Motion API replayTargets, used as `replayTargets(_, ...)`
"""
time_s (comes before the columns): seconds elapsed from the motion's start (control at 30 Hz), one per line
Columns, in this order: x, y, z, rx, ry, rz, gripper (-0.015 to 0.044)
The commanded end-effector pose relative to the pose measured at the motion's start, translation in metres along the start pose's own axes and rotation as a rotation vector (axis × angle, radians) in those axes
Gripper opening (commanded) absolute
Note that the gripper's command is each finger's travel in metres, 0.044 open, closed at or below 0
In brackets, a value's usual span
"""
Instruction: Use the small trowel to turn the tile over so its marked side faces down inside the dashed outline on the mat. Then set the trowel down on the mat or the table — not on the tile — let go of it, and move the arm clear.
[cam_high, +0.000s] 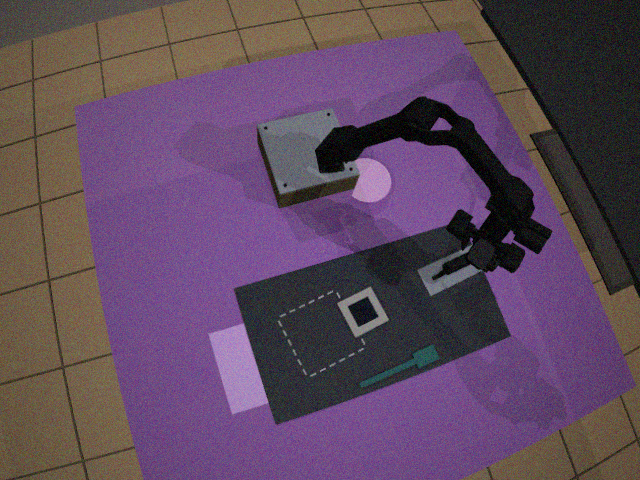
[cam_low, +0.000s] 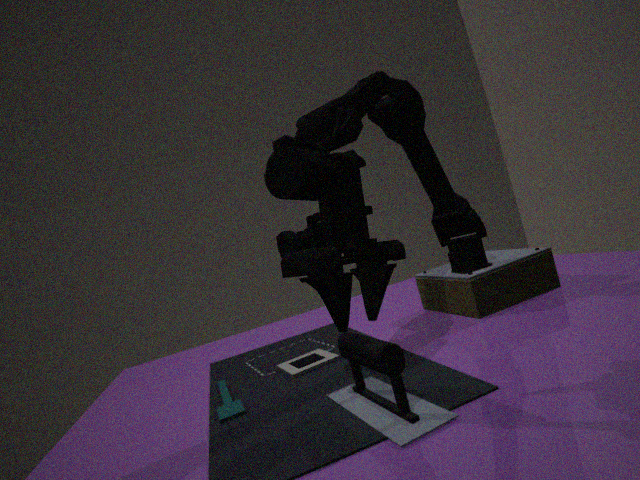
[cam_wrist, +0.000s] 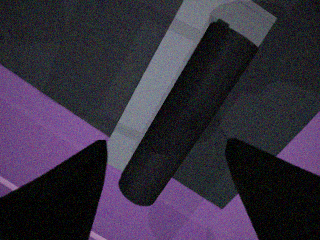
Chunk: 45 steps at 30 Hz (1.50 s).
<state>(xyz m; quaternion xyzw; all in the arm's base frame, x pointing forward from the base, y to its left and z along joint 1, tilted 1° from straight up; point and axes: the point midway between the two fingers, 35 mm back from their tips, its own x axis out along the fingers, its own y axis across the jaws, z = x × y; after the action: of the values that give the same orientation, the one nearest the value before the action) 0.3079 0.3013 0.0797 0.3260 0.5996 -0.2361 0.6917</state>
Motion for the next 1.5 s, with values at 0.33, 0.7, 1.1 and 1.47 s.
replayTargets(0.33, 0.006, 0.001, -0.003, -0.449, -0.099, 0.098, 0.0300)
replayTargets(0.7, 0.012, -0.001, -0.009, -0.807, -0.197, 0.152, 0.0300)
replayTargets(1.1, 0.015, -0.005, -0.013, -1.186, -0.329, 0.185, 0.0300)
replayTargets(1.47, 0.017, -0.014, -0.019, -1.526, -0.452, 0.178, 0.0300)
